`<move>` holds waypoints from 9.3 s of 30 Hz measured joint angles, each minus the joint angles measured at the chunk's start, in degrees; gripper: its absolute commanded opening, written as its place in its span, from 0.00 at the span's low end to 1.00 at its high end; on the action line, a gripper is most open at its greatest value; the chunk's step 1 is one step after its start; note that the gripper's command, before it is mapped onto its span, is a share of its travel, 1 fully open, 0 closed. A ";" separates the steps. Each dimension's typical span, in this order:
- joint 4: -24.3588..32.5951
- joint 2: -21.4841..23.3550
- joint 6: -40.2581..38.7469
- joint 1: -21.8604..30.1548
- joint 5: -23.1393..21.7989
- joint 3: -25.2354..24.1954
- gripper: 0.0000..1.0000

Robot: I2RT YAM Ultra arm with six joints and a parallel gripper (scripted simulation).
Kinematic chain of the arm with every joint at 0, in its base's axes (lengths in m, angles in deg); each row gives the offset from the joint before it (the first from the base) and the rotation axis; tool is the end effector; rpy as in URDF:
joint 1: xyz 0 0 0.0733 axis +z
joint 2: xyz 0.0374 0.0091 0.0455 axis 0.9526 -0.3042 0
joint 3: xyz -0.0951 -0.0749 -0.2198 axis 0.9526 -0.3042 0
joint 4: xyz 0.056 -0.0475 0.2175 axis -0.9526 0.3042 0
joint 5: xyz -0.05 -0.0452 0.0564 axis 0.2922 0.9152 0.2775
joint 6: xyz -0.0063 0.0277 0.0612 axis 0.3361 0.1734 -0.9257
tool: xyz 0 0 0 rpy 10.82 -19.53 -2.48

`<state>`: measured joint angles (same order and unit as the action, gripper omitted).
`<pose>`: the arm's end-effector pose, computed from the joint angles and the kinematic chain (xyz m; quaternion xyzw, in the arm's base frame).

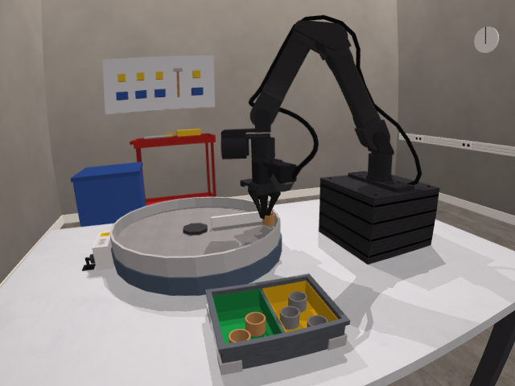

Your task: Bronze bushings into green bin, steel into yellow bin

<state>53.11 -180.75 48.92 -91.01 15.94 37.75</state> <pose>0.2620 -0.0881 0.0562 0.7710 -0.6368 0.0013 0.0035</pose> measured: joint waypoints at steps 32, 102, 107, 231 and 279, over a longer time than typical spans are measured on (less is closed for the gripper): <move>-0.31 0.07 0.02 0.00 -0.24 0.00 0.00; 13.49 9.49 0.02 0.00 -0.37 4.37 0.00; 13.51 9.49 0.02 0.00 -0.37 4.37 0.00; 28.87 -17.40 -160.69 31.76 -0.39 46.97 0.00; 35.47 -26.64 -219.18 41.86 -0.39 62.60 0.00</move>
<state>88.58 -207.39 -170.26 -49.16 15.55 100.34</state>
